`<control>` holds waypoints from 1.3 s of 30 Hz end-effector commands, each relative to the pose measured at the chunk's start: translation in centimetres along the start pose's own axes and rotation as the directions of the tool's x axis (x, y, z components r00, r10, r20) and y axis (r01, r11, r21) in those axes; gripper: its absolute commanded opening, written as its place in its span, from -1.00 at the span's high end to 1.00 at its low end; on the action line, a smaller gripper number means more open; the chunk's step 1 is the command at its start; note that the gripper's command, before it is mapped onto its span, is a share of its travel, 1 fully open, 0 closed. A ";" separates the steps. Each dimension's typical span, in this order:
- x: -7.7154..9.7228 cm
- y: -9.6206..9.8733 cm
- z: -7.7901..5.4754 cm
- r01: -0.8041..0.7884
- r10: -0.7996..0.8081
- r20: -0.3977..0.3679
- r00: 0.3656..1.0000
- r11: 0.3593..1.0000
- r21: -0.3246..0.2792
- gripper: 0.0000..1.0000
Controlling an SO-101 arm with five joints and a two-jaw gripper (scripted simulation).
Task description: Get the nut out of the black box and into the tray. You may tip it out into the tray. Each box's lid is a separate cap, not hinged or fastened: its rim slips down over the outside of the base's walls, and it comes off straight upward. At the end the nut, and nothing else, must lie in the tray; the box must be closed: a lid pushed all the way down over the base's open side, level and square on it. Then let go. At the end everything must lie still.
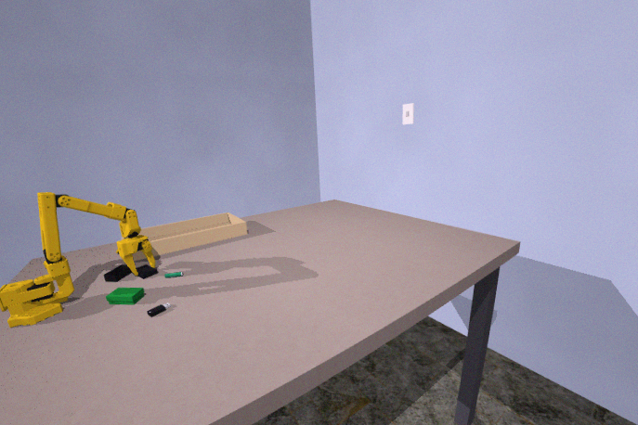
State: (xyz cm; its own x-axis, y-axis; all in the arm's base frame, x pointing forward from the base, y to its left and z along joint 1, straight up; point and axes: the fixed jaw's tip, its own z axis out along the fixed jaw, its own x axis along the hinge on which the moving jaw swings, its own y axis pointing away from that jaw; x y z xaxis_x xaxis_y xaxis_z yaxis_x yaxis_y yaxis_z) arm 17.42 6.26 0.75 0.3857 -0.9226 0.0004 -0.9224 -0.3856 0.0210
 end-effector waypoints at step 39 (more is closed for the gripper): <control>0.2 -0.4 -0.7 0.001 -0.001 0.000 1.000 1.000 0.021 0.57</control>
State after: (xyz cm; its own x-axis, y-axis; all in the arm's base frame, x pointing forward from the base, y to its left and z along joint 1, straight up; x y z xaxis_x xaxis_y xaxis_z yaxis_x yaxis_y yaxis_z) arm 17.38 6.24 0.76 0.3856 -0.9226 0.0003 -0.9224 -0.3855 0.0232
